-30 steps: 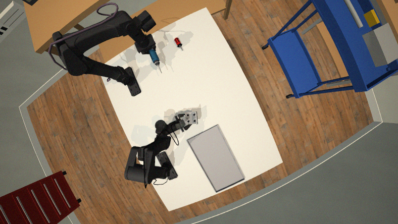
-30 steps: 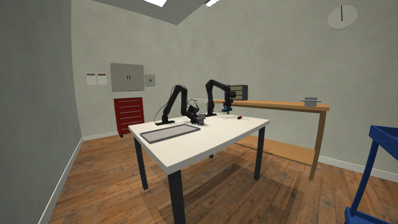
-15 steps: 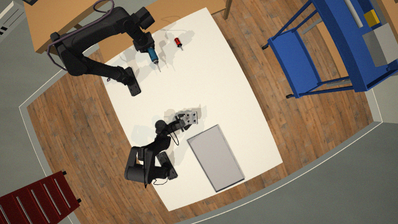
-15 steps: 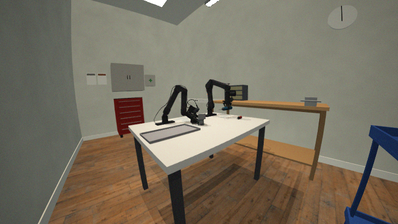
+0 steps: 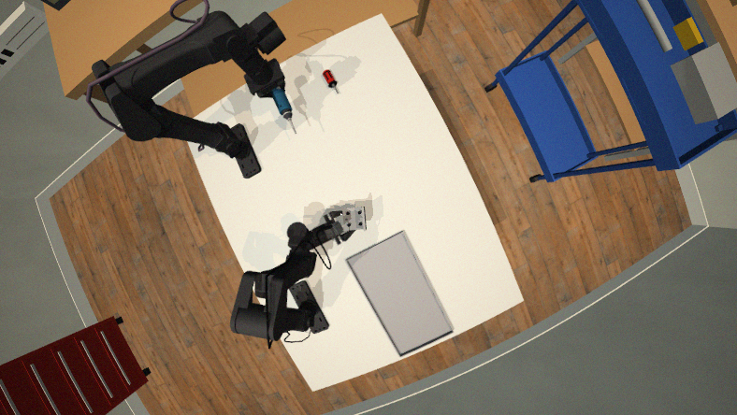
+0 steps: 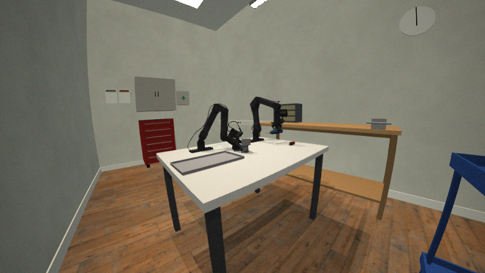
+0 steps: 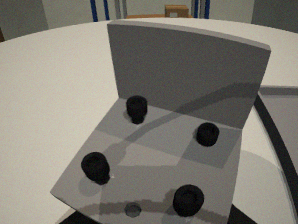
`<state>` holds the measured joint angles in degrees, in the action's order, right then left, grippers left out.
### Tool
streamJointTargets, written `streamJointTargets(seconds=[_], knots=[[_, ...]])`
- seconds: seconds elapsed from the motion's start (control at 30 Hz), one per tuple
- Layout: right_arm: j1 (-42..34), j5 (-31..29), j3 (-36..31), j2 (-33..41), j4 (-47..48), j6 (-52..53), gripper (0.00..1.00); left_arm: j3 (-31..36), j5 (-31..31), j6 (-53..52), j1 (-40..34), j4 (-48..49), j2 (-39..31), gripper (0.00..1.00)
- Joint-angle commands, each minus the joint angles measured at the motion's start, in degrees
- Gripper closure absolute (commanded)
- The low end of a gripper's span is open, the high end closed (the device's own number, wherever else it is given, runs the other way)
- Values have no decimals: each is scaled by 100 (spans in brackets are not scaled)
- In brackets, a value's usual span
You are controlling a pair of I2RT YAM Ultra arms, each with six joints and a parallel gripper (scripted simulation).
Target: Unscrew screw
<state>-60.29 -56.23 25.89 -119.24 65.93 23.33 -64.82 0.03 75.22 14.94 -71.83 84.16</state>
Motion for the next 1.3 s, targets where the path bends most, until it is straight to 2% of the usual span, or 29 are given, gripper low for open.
streamJointTargets(seconds=[0.0, 1.23, 1.27], knots=[[6, -10, 21, 35, 76, -3, 41, -269, 79, -26, 11, -147, -229, 58], [6, -10, 21, 35, 76, -3, 41, -347, 77, -33, 25, -156, -279, 58], [6, -10, 21, 35, 76, -3, 41, -333, 72, -94, -107, 44, -291, 58]])
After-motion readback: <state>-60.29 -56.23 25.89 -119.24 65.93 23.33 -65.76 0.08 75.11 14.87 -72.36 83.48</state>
